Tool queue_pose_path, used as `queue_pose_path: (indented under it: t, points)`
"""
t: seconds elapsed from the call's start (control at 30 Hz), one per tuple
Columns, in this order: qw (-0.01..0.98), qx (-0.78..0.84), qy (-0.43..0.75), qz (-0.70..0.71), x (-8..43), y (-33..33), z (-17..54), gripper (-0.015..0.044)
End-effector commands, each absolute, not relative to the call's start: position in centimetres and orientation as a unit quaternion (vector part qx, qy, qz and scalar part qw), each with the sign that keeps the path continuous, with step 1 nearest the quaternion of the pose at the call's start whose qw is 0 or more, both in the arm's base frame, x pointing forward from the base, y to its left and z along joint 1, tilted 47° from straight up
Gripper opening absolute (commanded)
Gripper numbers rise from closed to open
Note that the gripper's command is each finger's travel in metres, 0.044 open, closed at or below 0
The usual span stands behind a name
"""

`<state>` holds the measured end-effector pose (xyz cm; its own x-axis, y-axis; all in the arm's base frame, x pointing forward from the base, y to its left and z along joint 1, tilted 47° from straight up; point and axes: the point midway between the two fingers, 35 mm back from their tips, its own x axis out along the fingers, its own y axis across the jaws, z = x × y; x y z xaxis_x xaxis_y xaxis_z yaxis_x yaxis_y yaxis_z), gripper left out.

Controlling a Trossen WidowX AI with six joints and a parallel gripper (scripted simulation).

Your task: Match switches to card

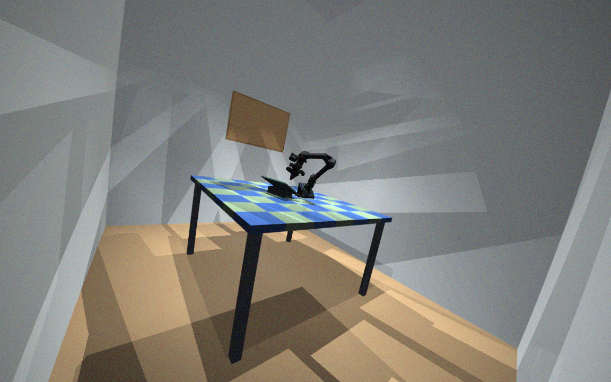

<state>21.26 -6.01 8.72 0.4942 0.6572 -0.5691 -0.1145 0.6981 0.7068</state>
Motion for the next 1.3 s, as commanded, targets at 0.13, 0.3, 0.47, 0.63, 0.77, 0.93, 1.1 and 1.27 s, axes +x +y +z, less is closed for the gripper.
queue_pose_path:
  t: [0.13,0.3,0.47,0.63,0.77,0.93,1.1,1.27]
  points:
    - [0.807,0.307,0.444,0.240,22.4,-11.0,3.5,0.0000]
    - [0.807,0.307,0.444,0.240,22.4,-11.1,3.4,0.0000]
    - [0.803,0.305,0.451,0.243,23.9,-9.3,1.9,0.0000]
    - [0.801,0.304,0.453,0.245,24.3,-8.8,1.5,0.0000]
    - [0.801,0.304,0.453,0.245,24.3,-8.8,1.5,0.0000]
    - [0.802,0.304,0.453,0.245,24.7,-8.1,1.0,0.0000]
    - [0.802,0.304,0.453,0.245,24.9,-7.9,0.8,0.0000]
    - [0.802,0.304,0.453,0.245,25.3,-7.3,0.3,0.0000]
